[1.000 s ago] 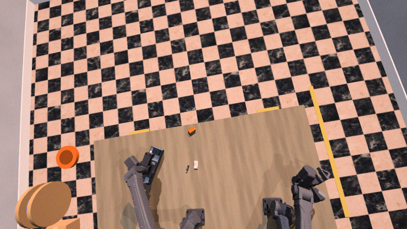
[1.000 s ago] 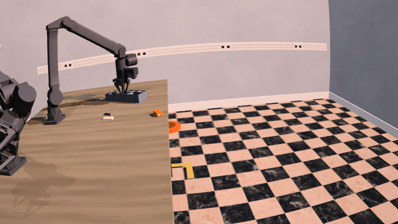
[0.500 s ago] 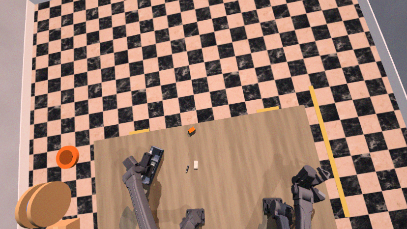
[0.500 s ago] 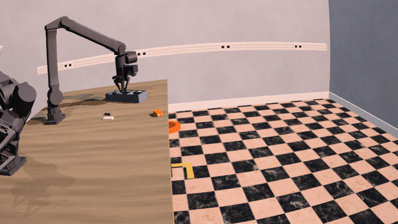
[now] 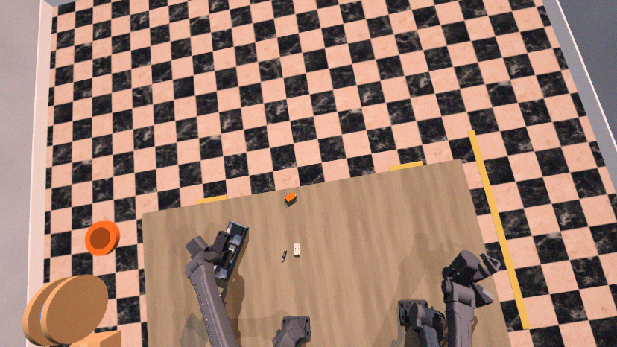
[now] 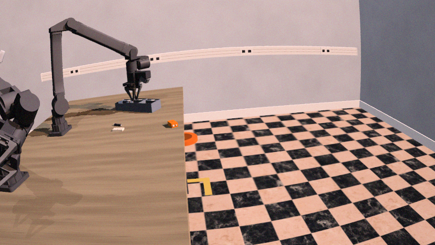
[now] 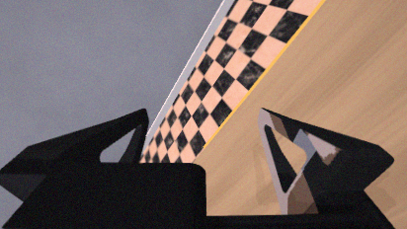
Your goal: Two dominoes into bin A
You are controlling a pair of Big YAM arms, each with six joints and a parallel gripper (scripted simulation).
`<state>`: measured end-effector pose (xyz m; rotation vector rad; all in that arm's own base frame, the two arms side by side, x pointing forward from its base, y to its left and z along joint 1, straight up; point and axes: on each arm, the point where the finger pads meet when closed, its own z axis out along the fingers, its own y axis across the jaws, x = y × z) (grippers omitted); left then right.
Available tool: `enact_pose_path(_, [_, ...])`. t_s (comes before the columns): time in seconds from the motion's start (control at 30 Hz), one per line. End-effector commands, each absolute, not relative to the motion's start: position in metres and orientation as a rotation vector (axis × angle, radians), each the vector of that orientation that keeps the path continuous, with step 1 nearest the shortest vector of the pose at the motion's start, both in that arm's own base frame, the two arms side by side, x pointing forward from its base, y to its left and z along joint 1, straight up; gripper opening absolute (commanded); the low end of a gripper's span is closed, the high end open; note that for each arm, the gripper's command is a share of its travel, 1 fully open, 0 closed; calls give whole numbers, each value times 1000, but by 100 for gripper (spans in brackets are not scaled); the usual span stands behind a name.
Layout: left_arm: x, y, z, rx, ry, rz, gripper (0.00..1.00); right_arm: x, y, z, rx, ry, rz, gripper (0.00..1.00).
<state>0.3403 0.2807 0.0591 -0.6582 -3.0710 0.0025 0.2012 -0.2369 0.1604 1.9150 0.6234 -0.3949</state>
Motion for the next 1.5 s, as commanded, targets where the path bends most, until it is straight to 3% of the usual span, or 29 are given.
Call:
enact_pose_path(0.0, [358, 295, 82, -669, -3098, -59, 31, 201, -239, 163, 1916, 611, -394, 100])
enact_pose_path(1.47, [351, 288, 77, -665, -3077, -13, 31, 201, -239, 163, 1916, 611, -394, 100])
